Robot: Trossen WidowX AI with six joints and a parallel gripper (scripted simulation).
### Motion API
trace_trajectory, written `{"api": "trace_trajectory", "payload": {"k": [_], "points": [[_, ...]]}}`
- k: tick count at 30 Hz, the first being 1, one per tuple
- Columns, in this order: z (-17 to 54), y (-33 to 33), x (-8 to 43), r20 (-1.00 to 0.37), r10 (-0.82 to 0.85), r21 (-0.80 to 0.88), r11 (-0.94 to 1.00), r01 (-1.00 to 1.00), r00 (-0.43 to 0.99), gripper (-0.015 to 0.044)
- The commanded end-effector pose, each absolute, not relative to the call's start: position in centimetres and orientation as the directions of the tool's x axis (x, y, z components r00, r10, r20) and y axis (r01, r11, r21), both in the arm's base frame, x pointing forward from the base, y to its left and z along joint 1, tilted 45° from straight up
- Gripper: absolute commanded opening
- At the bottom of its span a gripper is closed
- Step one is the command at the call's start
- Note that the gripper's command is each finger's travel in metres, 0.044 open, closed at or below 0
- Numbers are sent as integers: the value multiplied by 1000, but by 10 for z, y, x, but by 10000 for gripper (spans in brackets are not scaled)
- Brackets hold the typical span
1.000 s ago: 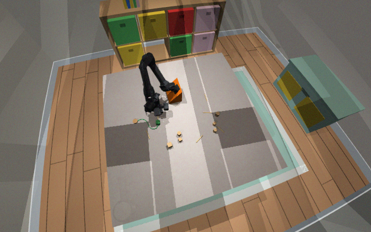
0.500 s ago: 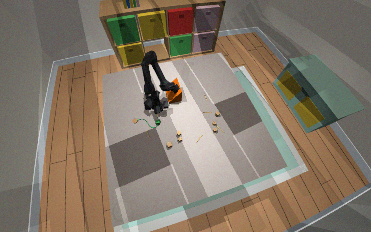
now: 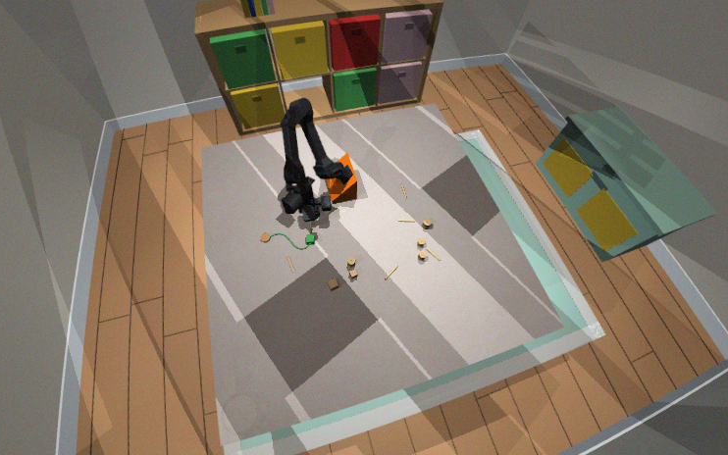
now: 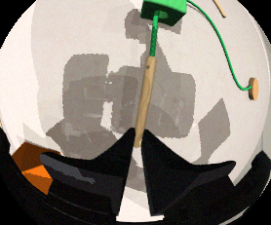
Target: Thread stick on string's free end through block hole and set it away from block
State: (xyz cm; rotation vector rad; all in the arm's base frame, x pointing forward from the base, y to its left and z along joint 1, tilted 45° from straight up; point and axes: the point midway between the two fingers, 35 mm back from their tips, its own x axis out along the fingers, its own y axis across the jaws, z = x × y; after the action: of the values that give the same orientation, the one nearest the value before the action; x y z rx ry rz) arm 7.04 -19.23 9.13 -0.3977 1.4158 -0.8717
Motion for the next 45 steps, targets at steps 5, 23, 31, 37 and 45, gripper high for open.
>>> {"api": "trace_trajectory", "payload": {"k": [5, 23, 31, 37, 45], "points": [[86, -196, 62, -695, -716, -700, 654, 286, -63, 0], [139, -141, 75, -703, -707, -694, 661, 286, -72, 210], [138, -140, 76, -706, -705, -693, 666, 278, -71, 236], [139, -140, 76, -706, -704, -692, 666, 279, -71, 394], [159, -120, 79, -707, -703, -692, 666, 280, -74, 440]]}}
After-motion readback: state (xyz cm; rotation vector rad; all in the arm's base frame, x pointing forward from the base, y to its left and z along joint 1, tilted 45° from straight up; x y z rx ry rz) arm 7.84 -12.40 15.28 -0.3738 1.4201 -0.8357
